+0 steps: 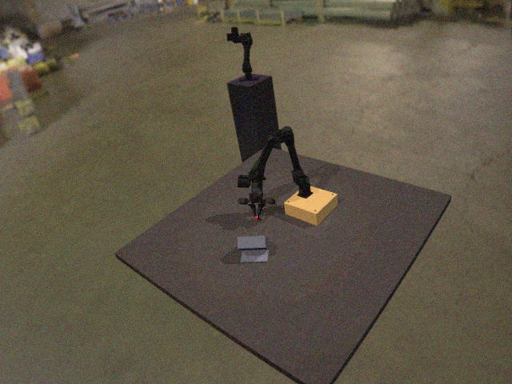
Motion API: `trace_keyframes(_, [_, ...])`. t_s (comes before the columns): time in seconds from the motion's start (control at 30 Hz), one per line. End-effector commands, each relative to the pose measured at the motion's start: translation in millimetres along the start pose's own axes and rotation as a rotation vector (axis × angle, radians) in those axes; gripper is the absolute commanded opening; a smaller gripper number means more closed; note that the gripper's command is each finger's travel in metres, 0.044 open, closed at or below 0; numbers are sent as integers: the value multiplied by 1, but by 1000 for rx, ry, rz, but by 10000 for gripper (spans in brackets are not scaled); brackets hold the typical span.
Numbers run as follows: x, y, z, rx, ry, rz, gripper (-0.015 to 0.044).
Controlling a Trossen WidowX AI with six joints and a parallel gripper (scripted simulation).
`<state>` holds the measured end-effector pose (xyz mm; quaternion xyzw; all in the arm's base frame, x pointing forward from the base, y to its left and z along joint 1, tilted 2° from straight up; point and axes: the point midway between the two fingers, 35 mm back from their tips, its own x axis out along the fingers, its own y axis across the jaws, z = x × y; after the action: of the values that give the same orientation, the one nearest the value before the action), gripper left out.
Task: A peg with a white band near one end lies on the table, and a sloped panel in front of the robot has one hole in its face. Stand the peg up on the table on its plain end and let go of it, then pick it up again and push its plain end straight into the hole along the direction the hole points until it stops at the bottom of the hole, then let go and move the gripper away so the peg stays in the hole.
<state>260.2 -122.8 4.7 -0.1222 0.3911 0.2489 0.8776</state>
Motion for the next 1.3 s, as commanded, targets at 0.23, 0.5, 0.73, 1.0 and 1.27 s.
trace_keyframes(0.23, [-6,2,-6,-1,-101,4,49])
trace_keyframes(0.5, [-10,2,-9,-1,-170,4,49])
trace_keyframes(0.73, [-14,2,-12,0,-230,5,49])
trace_keyframes(1.0, [-18,2,-16,0,-299,5,49])
trace_keyframes(1.27, [-21,2,-20,1,-368,5,49])
